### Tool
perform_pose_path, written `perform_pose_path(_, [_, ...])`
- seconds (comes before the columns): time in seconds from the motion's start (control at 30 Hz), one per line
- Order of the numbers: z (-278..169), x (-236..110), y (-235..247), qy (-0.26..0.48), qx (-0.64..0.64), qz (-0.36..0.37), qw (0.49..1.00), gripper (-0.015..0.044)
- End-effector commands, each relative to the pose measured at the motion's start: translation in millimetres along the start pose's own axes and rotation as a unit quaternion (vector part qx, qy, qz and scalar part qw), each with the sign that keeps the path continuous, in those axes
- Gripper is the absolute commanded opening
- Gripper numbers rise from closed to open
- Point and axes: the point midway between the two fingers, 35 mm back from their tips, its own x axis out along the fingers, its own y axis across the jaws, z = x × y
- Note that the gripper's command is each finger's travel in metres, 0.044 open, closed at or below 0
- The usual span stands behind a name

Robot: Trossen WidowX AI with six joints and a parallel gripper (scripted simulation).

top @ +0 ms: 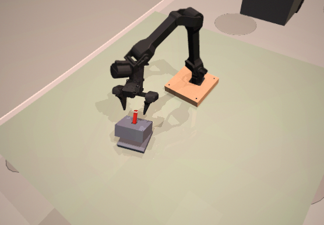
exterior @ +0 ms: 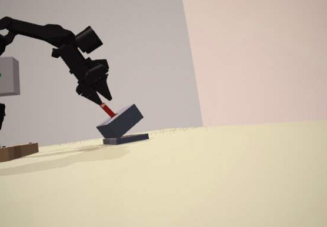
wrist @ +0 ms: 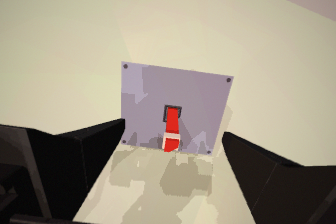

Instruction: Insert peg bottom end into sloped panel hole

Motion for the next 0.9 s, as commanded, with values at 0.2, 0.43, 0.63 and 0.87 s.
perform_pose_path(0.2, [2,-27,-2,0.0,0.0,0.0,1.0,0.044])
perform_pose_path(0.43, [2,-44,-2,0.002,0.001,0.0,1.0,0.044])
perform_pose_path(0.63, [1,-57,-1,0.003,0.002,0.0,1.0,0.044])
perform_pose_path(0.87, [1,-68,0,0.003,0.002,0.0,1.0,0.044])
